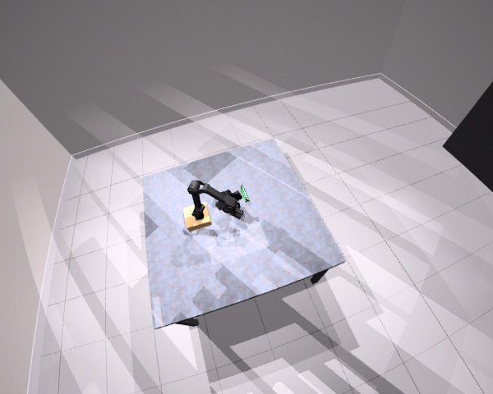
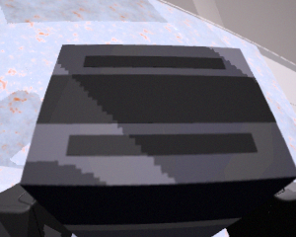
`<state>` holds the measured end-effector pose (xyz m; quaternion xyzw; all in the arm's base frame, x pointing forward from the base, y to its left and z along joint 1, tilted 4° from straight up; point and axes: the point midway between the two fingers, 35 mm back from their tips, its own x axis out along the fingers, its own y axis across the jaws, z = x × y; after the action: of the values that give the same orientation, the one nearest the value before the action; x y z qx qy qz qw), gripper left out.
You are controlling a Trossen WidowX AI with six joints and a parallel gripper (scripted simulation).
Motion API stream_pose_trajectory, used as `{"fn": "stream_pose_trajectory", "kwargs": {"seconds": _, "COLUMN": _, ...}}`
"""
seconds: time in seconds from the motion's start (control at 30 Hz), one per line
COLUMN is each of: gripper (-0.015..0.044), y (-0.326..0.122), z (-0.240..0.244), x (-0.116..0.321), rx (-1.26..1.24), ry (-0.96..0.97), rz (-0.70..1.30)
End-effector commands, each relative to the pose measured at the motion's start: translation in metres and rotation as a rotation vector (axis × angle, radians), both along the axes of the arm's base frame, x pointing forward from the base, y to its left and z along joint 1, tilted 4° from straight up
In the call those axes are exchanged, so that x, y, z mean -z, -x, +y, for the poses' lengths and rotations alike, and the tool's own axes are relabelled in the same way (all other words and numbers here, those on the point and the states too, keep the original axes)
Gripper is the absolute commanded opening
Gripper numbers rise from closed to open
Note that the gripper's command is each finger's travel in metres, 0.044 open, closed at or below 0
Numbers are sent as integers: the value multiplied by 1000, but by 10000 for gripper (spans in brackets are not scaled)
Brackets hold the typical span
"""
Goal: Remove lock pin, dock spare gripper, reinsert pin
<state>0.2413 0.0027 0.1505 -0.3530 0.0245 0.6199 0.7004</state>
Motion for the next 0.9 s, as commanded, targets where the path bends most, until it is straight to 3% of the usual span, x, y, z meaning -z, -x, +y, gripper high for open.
{"fn": "stream_pose_trajectory", "kwargs": {"seconds": 0.0, "gripper": 0, "y": -3, "z": 1, "x": 4, "rx": 8, "ry": -11, "rz": 0}}
{"fn": "stream_pose_trajectory", "kwargs": {"seconds": 0.87, "gripper": 0, "y": -20, "z": 1, "x": 36, "rx": 9, "ry": -11, "rz": 0}}
